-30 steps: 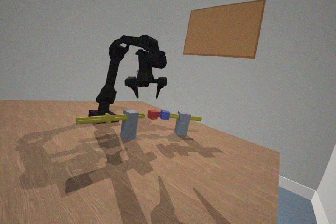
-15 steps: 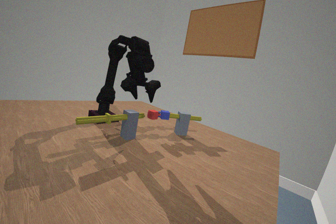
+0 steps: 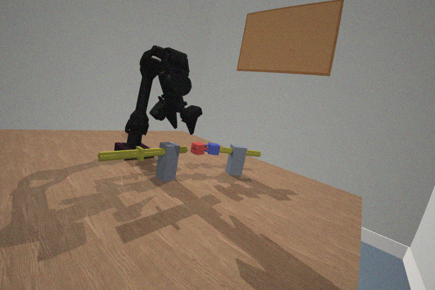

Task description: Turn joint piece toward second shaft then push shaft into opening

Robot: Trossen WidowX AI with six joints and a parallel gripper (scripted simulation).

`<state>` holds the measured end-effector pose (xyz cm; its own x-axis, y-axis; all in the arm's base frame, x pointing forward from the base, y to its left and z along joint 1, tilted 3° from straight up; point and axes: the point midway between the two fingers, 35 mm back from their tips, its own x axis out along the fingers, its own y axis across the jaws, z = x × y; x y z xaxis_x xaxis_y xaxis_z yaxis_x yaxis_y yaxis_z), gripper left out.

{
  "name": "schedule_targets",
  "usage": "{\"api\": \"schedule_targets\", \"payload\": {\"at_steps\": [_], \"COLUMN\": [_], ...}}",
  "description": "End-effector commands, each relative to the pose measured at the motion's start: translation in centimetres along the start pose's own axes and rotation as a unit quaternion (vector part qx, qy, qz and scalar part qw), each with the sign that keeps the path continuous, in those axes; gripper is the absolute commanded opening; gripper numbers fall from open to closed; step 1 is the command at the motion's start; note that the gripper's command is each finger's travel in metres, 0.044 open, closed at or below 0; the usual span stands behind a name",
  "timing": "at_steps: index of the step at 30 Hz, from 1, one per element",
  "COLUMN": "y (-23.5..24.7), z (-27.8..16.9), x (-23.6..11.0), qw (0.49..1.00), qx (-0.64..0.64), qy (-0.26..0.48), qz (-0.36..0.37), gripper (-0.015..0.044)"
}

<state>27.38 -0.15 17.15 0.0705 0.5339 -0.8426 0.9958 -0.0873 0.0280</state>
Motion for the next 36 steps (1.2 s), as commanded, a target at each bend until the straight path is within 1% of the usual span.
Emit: {"api": "schedule_targets", "payload": {"at_steps": [1, 6, 11, 13, 14, 22, 28, 33, 36], "y": [1.2, 2.0, 0.3, -0.7, -0.8, -0.8, -0.6, -0.5, -0.5], "z": [3.0, 10.6, 18.3, 20.4, 20.7, 21.0, 22.2, 23.1, 23.2], "x": [-1.8, -6.0, -10.1, -11.1, -11.3, -10.9, -7.9, -5.6, -5.4], "qw": [1.000, 0.997, 0.992, 0.991, 0.990, 0.990, 0.982, 0.967, 0.965], "qx": [-0.011, -0.044, -0.072, -0.080, -0.081, -0.077, -0.037, -0.002, 0.002], "qy": [-0.016, -0.056, -0.092, -0.101, -0.102, -0.110, -0.187, -0.255, -0.264], "qz": [0.017, 0.041, 0.048, 0.048, 0.048, 0.043, 0.012, 0.003, 0.003], "gripper": [0.0440, 0.0440, 0.0440, 0.0440, 0.0440, 0.0440, 0.0440, 0.0440, 0.0440]}}
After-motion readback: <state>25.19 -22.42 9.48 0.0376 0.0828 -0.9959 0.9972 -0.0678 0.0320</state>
